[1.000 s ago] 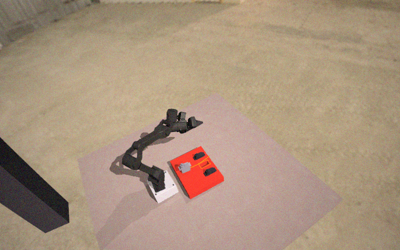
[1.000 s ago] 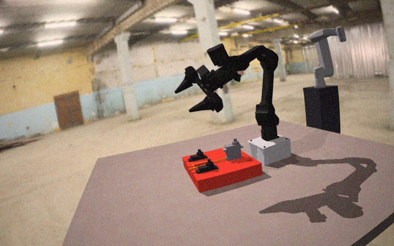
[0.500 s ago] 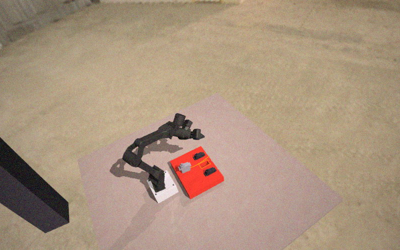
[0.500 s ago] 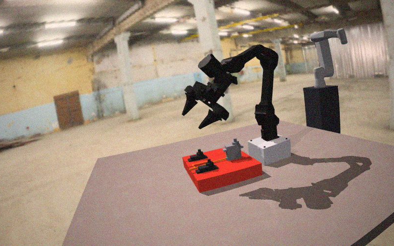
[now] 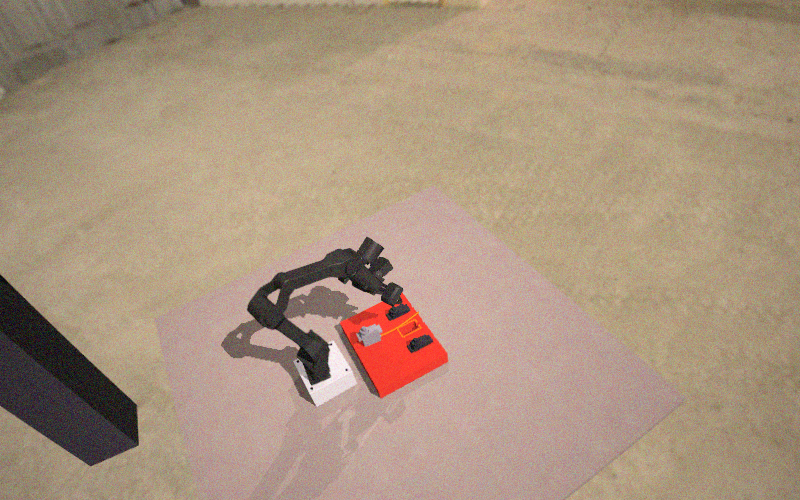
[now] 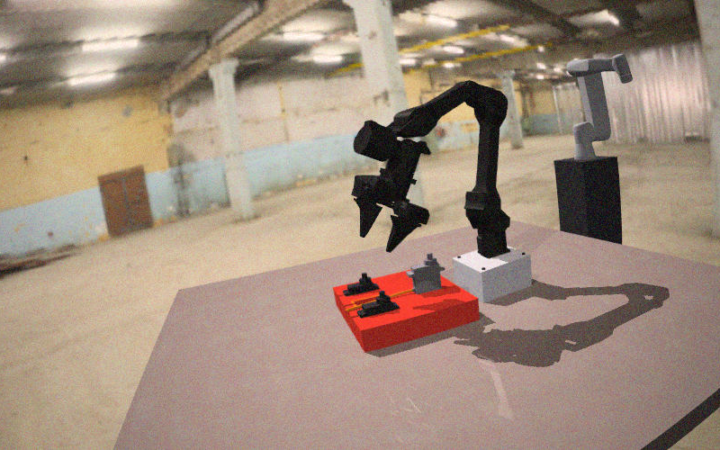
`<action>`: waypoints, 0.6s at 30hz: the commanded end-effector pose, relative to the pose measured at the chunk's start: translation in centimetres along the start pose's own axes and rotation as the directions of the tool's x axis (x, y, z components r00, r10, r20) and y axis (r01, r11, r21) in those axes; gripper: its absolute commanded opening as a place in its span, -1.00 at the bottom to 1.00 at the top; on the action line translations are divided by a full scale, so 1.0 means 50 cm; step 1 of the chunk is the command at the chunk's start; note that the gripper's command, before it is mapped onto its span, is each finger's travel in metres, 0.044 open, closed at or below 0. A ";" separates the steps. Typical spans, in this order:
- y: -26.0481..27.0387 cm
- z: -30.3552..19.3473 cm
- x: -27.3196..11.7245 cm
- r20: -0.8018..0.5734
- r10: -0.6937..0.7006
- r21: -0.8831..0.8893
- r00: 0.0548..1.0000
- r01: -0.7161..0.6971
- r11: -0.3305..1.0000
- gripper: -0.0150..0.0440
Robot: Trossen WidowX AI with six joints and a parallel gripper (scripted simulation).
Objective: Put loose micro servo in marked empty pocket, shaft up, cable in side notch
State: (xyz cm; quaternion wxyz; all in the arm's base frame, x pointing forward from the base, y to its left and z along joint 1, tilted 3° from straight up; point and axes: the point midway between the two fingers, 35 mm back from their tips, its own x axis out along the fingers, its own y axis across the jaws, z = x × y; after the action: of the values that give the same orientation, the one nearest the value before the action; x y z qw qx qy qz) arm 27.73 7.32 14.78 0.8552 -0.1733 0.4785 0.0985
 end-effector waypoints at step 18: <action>0.017 -0.166 -0.010 -0.413 0.218 0.445 0.884 -0.013 0.895 1.00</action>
State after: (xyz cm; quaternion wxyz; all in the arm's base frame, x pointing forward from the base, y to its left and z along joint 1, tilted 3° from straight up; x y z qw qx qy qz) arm 21.44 4.93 11.12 0.7475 0.0042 0.6641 0.0140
